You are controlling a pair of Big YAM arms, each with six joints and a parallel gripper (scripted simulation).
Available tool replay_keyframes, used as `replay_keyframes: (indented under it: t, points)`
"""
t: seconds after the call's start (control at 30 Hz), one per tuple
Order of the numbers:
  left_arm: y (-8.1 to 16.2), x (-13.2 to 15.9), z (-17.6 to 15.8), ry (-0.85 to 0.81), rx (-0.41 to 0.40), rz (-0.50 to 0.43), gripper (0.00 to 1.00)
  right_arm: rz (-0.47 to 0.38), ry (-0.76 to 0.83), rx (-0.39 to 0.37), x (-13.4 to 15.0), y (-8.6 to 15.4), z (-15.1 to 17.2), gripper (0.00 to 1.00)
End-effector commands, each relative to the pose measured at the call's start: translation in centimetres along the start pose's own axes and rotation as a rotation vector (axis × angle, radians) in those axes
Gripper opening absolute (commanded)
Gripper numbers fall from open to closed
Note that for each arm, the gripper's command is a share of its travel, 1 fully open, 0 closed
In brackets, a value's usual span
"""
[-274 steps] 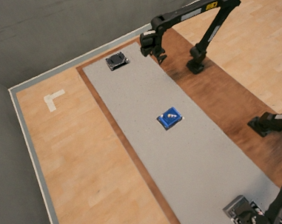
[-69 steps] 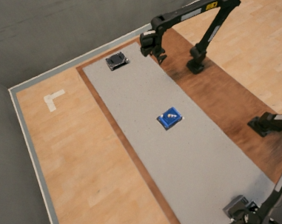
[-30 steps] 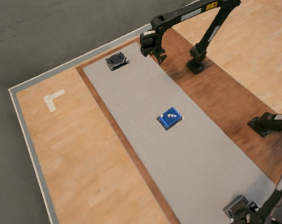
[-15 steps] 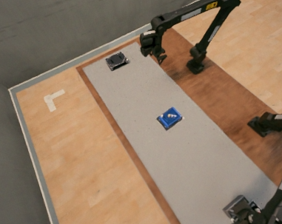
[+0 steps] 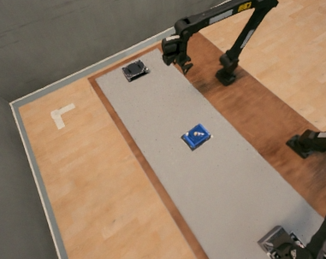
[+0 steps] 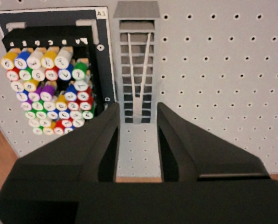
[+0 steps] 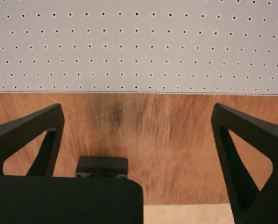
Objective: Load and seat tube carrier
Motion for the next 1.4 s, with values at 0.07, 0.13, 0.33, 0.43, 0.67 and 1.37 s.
replay_keyframes:
  t: [0.07,0.13,0.33,0.43,0.67,1.37]
  points:
    - [4.6,-0.3,0.6,0.000,-0.038,-0.061,0.24,-0.033,-0.013,0.004,-0.6,1.2,0.0,1.00]
    - [4.6,-0.3,0.6,0.000,-0.034,-0.056,0.24,-0.033,-0.013,0.004,-0.6,1.2,0.0,1.00]
    - [4.6,-0.5,0.7,-0.001,-0.028,-0.046,0.24,-0.033,-0.013,0.004,-0.6,1.2,0.0,1.00]
    - [5.5,-0.2,0.6,-0.001,-0.033,-0.053,0.24,-0.033,-0.013,0.004,-0.6,1.2,0.0,1.00]
    - [5.8,-0.2,0.6,0.000,-0.033,-0.054,0.24,-0.033,-0.013,0.004,-0.6,1.2,0.0,1.00]
    - [5.8,-0.2,0.6,0.000,-0.033,-0.053,0.24,-0.033,-0.013,0.004,-0.6,1.2,0.0,1.00]
Point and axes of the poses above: on each arm, the point where the finger pads meet when closed, its own y axis back along the fingers, its own z axis across the jaws, x = y × z, the point moved 9 cm from there along y, back along the fingers, and after that the axes turned 8 degrees about -y, right-handed, at the moved point
